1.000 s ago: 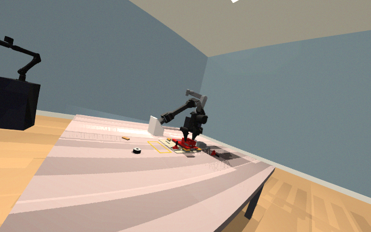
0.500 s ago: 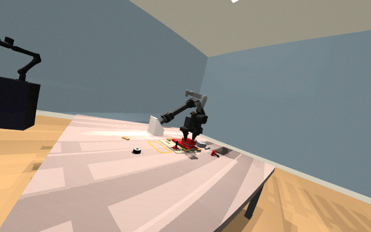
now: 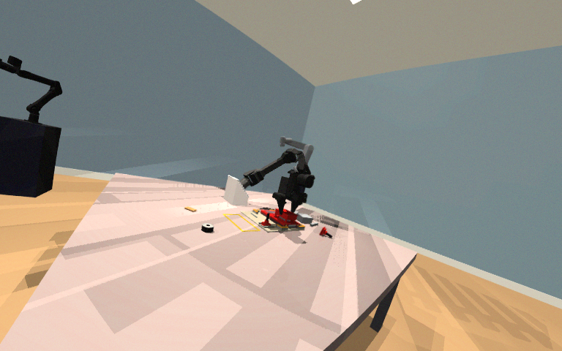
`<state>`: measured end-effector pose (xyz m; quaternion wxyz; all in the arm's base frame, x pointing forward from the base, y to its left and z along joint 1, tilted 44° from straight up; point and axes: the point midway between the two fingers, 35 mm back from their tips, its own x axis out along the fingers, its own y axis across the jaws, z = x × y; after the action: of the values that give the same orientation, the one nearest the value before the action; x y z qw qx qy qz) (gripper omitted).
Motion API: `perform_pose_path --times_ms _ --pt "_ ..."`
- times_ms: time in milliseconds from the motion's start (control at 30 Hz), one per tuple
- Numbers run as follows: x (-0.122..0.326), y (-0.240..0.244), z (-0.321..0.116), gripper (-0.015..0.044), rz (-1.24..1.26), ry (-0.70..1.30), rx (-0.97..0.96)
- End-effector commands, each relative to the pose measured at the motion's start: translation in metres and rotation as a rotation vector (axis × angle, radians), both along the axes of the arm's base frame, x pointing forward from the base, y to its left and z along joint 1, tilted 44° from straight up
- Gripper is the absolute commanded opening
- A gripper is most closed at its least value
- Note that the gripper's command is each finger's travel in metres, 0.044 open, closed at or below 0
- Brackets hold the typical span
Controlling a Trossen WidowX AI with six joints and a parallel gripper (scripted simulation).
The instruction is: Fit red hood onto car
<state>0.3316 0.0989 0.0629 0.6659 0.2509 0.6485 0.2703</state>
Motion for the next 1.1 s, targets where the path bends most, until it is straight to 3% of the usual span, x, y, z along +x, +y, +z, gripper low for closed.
perform_pose_path --times_ms 0,1067 --pt "-0.0013 0.0033 -0.0024 0.0 0.002 0.005 0.005" --pt "-0.0009 -0.0029 0.0035 0.0 -0.001 0.002 0.003"
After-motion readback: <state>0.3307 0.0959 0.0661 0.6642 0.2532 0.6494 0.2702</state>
